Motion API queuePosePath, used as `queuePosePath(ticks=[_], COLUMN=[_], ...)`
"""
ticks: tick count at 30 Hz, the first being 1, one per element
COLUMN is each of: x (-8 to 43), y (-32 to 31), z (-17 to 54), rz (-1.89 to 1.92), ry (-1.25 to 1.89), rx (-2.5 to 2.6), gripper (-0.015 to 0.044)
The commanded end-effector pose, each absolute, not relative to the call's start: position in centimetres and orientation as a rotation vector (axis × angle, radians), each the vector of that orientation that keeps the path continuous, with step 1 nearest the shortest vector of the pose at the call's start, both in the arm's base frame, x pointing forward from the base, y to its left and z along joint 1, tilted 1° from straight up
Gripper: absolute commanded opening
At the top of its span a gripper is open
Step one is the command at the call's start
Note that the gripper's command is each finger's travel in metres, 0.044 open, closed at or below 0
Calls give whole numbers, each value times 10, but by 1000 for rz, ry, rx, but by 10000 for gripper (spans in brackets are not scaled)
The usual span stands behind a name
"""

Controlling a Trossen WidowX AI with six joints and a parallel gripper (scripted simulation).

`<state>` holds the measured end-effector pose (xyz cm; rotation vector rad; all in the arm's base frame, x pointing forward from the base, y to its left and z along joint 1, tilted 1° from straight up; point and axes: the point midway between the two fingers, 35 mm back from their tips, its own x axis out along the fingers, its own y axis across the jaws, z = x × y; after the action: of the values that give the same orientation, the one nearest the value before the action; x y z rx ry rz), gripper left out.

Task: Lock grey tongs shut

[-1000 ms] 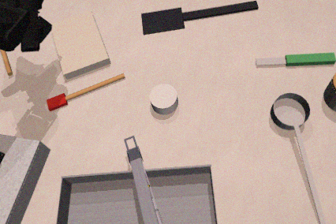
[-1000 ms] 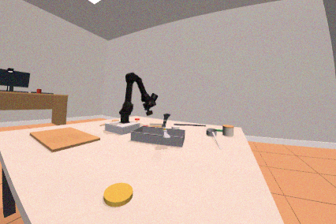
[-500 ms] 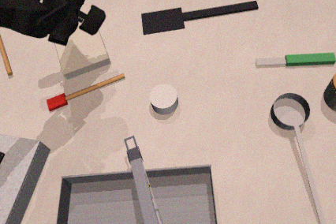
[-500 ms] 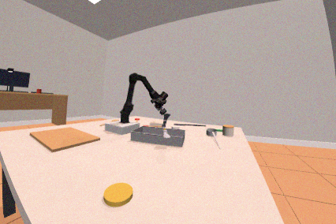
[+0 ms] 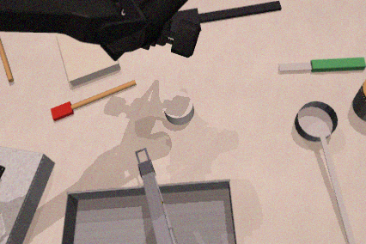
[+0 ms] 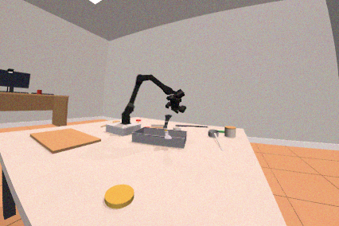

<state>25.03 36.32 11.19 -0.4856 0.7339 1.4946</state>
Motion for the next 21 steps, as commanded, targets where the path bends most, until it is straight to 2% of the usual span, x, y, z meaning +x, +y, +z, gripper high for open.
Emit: queuePosePath(ticks=[1,10,21], x=[310,394,434], y=[322,225,102], z=[115,124,138], rz=[1390,1313,1408], ry=[705,695,766], rx=[-640,-1054,-1472], gripper=[-150,-150,-150])
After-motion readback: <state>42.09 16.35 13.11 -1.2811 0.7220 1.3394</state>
